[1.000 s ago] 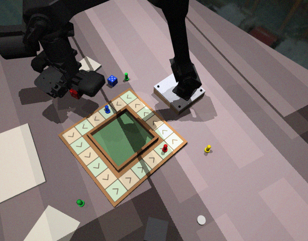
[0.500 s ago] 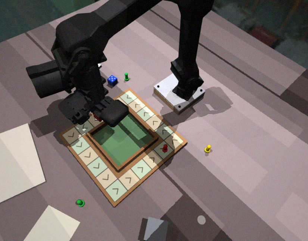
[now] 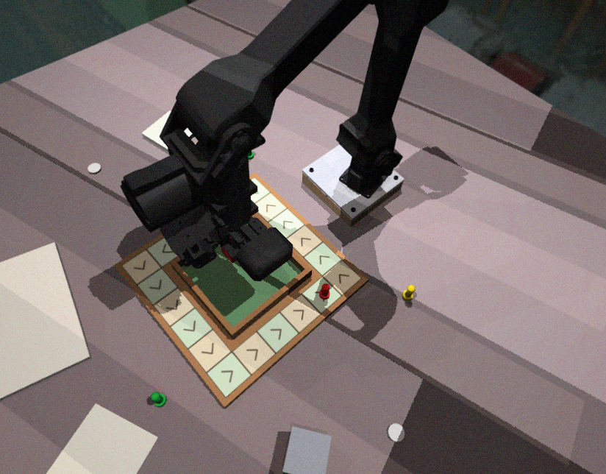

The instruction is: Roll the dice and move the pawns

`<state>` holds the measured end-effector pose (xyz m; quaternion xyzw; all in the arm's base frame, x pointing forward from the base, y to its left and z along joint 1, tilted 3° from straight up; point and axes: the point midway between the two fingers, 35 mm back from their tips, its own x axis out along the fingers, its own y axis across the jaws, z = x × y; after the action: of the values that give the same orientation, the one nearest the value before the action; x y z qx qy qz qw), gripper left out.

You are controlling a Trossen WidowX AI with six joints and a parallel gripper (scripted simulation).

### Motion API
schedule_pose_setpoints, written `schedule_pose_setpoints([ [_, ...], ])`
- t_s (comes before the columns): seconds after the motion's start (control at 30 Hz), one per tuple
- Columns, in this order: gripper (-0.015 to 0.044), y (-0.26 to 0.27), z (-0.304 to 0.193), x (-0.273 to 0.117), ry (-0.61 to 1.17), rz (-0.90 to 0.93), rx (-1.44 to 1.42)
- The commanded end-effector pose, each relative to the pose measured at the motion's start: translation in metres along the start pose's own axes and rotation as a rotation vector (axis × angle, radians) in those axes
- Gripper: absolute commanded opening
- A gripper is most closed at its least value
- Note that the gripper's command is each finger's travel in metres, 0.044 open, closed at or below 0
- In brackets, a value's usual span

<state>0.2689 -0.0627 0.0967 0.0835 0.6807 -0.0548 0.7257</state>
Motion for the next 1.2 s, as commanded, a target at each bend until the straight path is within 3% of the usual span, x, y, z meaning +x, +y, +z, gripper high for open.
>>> schedule_pose_setpoints([
  [0.0, 0.0000, 0.001, -0.001, 0.002, -0.078, 0.005, 0.012],
  [0.7, 0.0000, -0.001, 0.005, 0.006, -0.786, 0.000, 0.011],
  [1.17, 0.0000, 0.002, -0.027, -0.022, -0.806, 0.000, 0.010],
])
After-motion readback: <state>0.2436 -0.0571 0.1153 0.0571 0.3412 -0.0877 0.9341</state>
